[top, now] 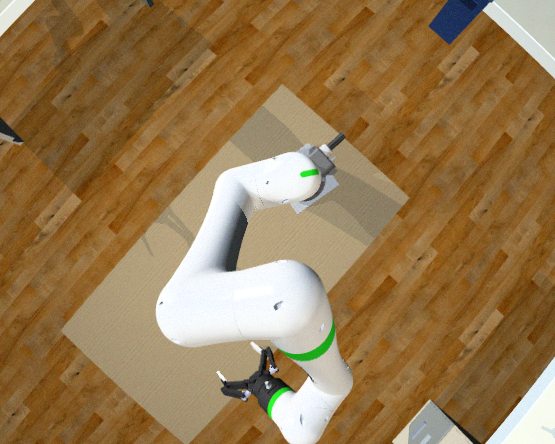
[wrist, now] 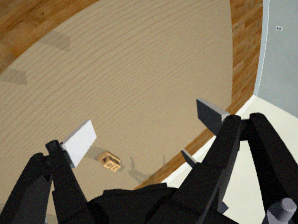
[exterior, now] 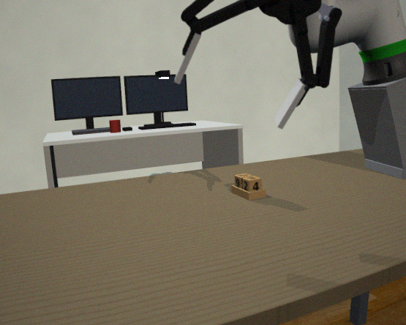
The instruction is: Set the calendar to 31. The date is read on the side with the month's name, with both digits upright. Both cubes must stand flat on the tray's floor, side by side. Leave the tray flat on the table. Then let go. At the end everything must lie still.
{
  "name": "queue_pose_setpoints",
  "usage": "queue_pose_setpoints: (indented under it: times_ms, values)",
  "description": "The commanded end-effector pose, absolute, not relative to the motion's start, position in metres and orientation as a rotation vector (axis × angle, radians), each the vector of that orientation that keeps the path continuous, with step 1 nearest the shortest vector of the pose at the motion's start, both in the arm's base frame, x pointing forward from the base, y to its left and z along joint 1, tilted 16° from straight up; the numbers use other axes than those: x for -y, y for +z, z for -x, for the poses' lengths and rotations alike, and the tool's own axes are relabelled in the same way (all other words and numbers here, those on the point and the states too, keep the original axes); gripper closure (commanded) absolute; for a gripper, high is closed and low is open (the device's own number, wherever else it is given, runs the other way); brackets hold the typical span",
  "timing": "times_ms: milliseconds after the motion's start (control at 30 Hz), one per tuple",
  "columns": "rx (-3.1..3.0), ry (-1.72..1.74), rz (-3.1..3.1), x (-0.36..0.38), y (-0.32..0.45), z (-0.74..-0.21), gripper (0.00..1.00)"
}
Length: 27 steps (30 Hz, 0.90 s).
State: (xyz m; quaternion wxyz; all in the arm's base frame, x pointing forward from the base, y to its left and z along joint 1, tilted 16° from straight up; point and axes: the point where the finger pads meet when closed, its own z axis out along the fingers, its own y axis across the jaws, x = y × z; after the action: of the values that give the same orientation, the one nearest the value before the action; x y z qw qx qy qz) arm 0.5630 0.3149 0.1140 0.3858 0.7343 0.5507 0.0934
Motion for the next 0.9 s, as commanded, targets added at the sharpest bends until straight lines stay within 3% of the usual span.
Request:
queue_pose_setpoints:
  times_ms: [0,567,867]
  values:
    - [-1.402,0.239,-1.870,-0.315,0.114,-0.563,0.00]
    - [-1.401,0.238,-1.873,-0.314,0.114,-0.563,0.00]
    - [-1.246,0.225,-2.199,-0.218,0.090,-0.554,0.00]
